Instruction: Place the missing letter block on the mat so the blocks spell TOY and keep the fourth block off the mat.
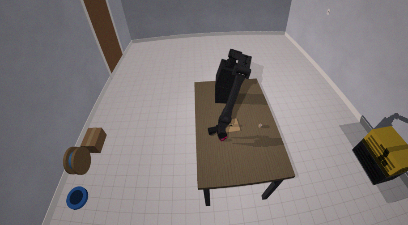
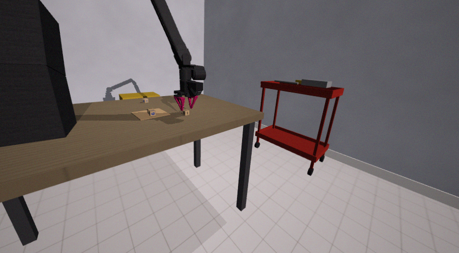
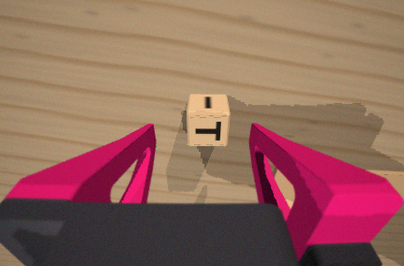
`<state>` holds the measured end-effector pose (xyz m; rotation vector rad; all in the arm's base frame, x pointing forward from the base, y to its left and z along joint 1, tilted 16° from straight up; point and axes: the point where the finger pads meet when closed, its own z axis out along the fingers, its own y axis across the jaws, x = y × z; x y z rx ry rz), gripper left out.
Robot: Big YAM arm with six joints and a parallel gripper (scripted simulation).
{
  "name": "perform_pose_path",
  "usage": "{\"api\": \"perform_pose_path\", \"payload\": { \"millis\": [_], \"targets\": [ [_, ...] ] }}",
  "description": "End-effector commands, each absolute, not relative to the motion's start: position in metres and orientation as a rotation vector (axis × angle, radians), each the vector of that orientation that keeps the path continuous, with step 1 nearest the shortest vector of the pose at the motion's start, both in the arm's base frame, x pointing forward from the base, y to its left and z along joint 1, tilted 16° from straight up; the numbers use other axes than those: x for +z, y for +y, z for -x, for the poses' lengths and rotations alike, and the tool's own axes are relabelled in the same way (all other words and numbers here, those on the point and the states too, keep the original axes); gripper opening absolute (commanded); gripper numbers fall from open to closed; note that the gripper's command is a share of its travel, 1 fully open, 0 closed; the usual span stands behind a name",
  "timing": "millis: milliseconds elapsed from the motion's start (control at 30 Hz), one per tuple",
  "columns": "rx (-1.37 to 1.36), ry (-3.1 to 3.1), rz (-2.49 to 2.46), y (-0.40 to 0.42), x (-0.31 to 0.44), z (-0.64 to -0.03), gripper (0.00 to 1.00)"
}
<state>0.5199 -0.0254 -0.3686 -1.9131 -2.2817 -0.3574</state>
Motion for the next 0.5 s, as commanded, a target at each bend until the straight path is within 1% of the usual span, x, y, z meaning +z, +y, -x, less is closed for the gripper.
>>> {"api": "perform_pose_path", "payload": {
  "millis": [0,467],
  "targets": [
    [-0.371,-2.293,1.92,-0.019,-0.376,-0.531,0.6],
    [-0.372,-2.292,1.923,-0.015,-0.394,-0.532,0.6]
  ]
}}
